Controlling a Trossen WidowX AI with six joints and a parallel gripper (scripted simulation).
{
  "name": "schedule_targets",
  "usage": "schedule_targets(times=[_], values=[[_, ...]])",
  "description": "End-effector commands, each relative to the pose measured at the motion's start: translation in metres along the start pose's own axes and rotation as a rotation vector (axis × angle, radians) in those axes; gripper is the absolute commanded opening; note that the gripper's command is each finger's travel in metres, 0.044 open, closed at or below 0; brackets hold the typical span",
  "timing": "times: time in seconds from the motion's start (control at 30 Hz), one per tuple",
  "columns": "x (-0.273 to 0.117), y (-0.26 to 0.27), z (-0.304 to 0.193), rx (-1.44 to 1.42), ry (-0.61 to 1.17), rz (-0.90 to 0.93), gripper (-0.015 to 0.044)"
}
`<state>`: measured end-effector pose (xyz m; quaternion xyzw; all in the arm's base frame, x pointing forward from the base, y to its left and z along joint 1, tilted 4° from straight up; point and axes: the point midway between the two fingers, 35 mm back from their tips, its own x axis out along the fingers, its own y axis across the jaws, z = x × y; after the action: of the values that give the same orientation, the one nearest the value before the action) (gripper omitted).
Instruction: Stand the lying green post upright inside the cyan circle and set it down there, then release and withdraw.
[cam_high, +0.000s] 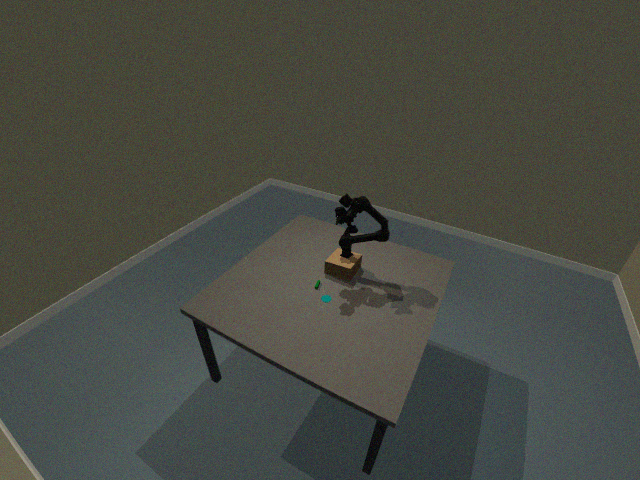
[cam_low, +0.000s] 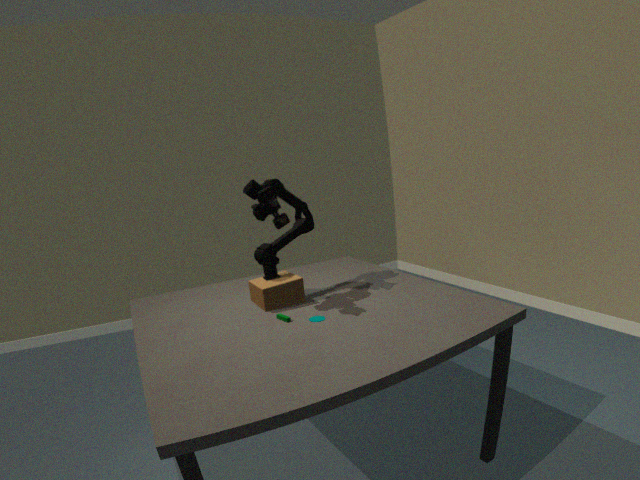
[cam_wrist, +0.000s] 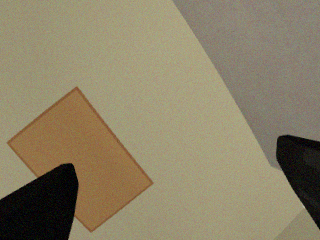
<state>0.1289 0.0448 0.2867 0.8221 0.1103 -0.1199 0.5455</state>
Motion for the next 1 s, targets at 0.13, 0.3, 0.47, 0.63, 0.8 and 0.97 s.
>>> schedule_targets(times=[0.13, 0.3, 0.47, 0.63, 0.8, 0.97], values=[[0.006, 0.007, 0.028, -0.167, 0.017, -0.141, 0.0269], [0.03, 0.009, 0.067, -0.442, 0.085, -0.353, 0.0233], [0.068, 0.0, 0.1, -0.752, 0.199, -0.569, 0.0233], [0.114, -0.021, 0.124, -1.092, 0.364, -0.78, 0.0233], [0.162, -0.054, 0.137, -1.457, 0.585, -0.973, 0.0233], [0.207, -0.098, 0.141, -1.837, 0.862, -1.145, 0.0233]])
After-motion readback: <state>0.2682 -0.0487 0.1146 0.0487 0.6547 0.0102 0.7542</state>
